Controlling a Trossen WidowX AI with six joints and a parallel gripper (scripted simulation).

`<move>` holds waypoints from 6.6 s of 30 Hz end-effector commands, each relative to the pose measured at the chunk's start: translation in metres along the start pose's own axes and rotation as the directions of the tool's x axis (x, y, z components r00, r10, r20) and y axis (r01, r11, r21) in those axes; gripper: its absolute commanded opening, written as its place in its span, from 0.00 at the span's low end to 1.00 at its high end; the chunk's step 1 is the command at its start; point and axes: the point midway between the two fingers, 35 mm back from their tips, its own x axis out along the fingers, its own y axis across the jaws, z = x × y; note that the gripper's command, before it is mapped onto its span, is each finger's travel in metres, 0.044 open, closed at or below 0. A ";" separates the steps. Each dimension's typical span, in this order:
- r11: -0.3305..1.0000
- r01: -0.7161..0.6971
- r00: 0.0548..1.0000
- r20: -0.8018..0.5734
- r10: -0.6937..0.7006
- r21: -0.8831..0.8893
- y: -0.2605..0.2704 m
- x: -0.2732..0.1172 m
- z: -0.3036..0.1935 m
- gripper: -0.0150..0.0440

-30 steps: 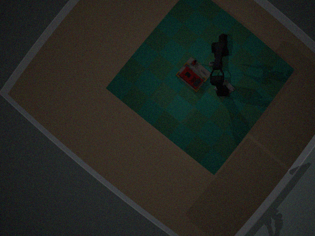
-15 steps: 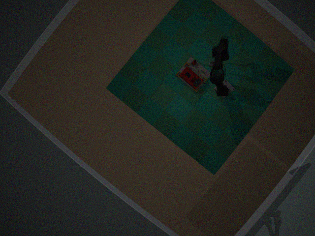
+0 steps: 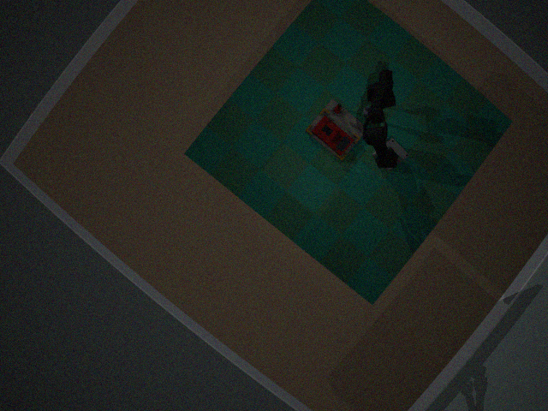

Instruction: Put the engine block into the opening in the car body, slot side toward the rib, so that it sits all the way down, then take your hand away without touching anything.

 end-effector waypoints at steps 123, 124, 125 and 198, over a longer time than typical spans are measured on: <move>0.264 0.023 0.999 0.032 0.030 -0.964 -0.028 -0.071 -0.141 0.25; 0.237 0.023 0.999 0.031 0.030 -0.971 -0.030 -0.070 -0.144 0.25; 0.210 0.024 0.999 0.031 0.030 -0.977 -0.031 -0.069 -0.146 0.25; -0.605 -0.018 1.000 -0.014 -0.012 -0.796 -0.086 -0.034 -0.236 0.52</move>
